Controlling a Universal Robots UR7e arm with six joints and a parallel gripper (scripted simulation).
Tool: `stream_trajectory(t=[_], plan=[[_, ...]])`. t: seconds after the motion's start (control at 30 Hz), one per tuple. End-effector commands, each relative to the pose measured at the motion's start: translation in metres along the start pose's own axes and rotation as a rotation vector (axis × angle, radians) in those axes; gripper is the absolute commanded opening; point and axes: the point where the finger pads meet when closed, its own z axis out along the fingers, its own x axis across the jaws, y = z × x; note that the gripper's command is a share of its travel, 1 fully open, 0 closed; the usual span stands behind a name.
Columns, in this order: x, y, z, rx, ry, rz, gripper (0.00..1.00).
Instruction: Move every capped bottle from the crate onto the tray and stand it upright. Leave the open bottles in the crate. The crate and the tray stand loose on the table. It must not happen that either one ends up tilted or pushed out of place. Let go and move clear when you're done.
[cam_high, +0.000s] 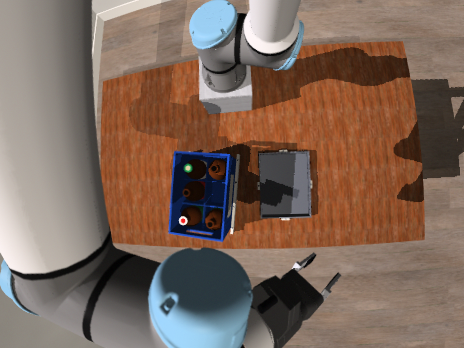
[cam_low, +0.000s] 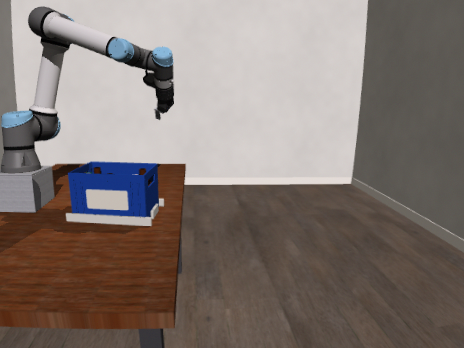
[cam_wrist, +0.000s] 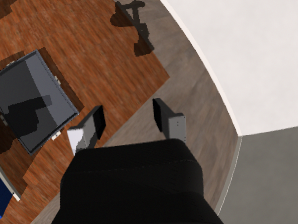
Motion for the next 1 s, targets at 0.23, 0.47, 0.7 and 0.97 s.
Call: stream_trajectory(t=[0.23,0.47,0.7,0.97], plan=[[-0.024,-0.003,0.001,-0.048,-0.023,0.078,1.00],[-0.047,-0.005,0.002,-0.094,-0.045,0.152,1.00],[-0.070,-0.008,0.003,-0.139,-0.067,0.226,1.00],[-0.081,-0.009,0.004,-0.157,-0.077,0.259,1.00]])
